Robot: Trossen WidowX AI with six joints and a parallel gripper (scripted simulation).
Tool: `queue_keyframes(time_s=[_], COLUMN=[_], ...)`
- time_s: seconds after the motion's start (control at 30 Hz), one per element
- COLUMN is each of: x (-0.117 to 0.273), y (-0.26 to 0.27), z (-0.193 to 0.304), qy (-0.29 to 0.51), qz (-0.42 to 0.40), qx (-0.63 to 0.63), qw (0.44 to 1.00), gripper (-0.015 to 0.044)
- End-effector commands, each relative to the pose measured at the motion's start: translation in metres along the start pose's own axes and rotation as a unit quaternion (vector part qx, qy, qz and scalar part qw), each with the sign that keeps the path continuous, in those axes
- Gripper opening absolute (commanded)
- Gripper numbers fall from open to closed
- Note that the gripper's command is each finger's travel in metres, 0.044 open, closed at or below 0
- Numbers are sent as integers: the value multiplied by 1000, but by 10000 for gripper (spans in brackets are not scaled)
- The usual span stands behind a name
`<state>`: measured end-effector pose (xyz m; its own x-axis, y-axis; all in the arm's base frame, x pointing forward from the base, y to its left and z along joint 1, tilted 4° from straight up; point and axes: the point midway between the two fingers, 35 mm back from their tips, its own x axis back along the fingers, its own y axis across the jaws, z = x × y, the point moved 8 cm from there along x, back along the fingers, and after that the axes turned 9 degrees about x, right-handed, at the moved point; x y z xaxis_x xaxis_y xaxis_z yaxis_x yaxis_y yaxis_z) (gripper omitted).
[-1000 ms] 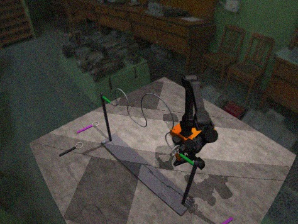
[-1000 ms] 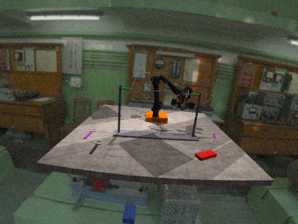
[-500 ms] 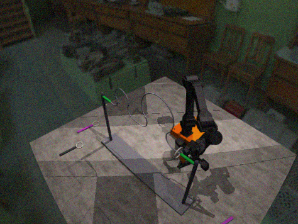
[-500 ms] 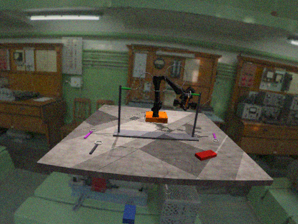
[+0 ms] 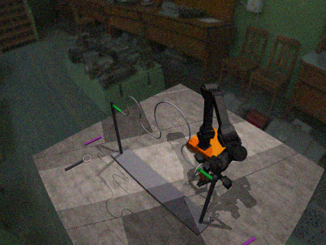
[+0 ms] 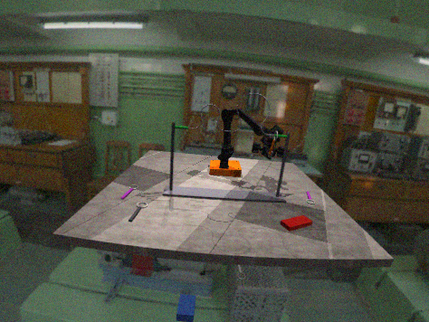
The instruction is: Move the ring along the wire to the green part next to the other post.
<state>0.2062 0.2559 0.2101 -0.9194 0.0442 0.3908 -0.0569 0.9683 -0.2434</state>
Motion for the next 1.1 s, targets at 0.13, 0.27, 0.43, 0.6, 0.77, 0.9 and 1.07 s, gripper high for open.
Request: queue_keyframes(time_s=[0.13, 0.27, 0.43, 0.6, 0.77, 0.9, 1.07], x=[1, 2, 0, -3, -4, -4, -4], y=[8, 11, 12, 14, 14, 14, 14], z=[-2, -3, 0, 7, 11, 11, 11], qy=[-2, -2, -2, -2, -2, -2, -2], qz=[2, 2, 2, 2, 2, 2, 2], qx=[-3, -3, -3, -3, -3, -3, -3], qw=[1000, 1000, 1000, 1000, 1000, 1000, 1000], gripper=[-150, -150, -150, -150, -150, -150, -150])
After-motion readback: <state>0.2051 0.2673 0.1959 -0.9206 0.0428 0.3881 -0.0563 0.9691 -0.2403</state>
